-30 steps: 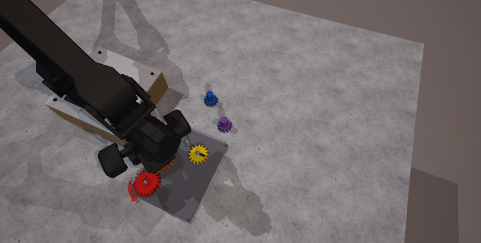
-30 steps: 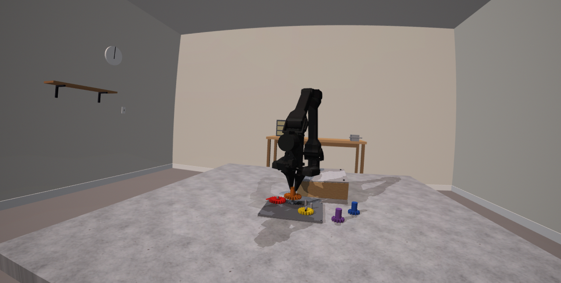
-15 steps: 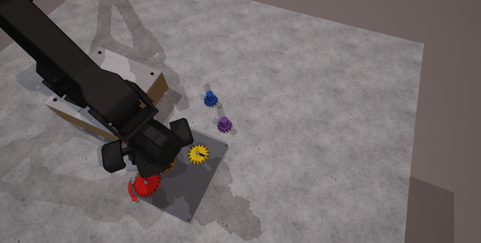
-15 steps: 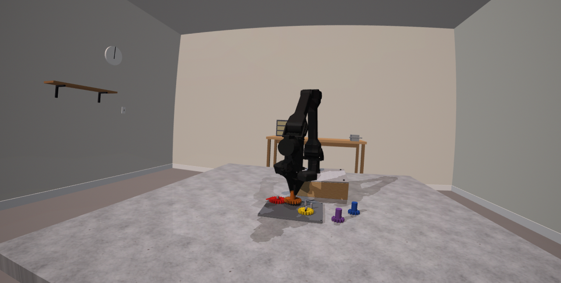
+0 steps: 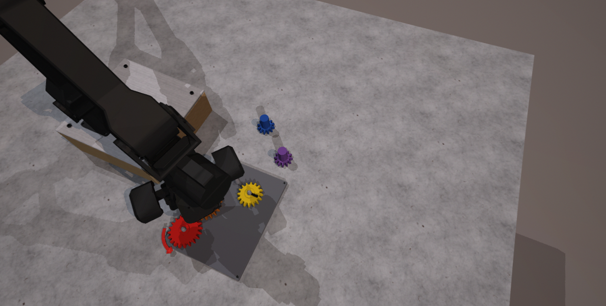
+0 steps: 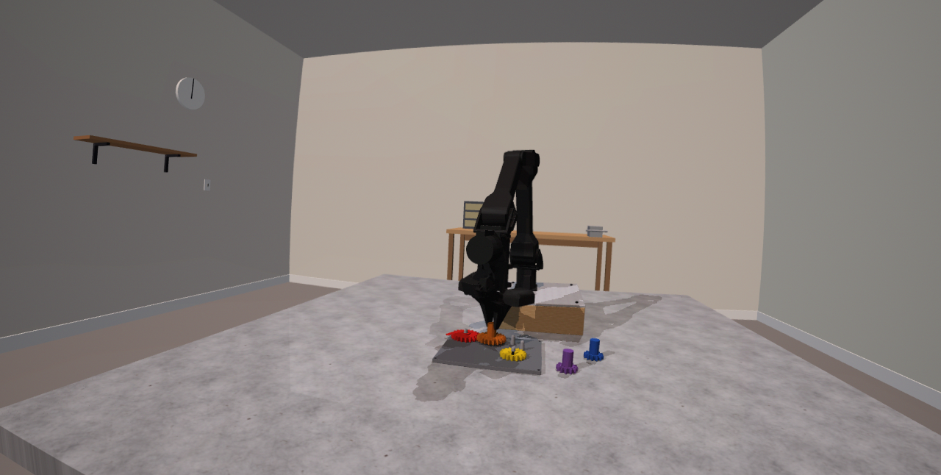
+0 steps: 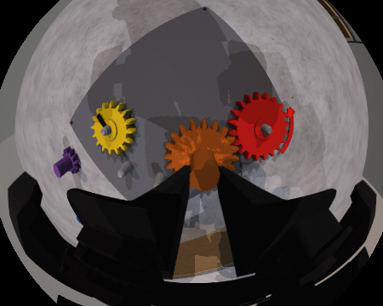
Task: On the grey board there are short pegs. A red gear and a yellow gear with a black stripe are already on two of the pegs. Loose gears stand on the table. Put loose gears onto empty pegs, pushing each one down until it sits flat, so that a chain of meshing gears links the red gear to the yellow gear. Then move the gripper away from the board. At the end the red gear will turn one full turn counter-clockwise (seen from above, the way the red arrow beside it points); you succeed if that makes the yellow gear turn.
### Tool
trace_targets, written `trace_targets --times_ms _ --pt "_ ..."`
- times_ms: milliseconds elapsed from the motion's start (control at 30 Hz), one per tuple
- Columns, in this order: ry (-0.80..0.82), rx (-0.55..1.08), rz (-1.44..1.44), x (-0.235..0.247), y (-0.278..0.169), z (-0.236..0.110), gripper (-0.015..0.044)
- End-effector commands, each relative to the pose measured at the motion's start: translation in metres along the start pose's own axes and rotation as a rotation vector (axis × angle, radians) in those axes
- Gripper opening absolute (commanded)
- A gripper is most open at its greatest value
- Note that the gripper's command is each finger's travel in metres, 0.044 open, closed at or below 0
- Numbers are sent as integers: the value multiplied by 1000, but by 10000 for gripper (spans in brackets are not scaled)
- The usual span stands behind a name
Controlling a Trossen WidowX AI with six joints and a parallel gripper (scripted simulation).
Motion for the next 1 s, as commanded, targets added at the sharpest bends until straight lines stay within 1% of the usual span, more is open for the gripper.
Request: trace_targets --times_ms 0,233,400,433,567,767,867,900,967 --pt "2 -2 -69 0 0 1 0" --pt "2 -2 -149 -1 0 3 0" --pt "2 -2 -99 -1 1 2 131" --pt "2 -2 -79 -1 1 1 140" --pt "2 -2 -32 -1 2 -5 140" --pt "2 -2 5 -1 2 -45 140" --pt "2 -2 6 -1 2 -47 140" --pt "6 -8 -11 2 4 -41 166" --pt "16 -3 -67 23 10 -43 219"
Point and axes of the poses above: the point midway between the two fingers, 35 mm back from their tips, its own z axis out along the fingers, its own x axis across the jaws, y = z × x, the point moved 3 cm from there along -z, back along the fingers, and after that the axes turned 9 degrees about -z, right-handed, at the moved point
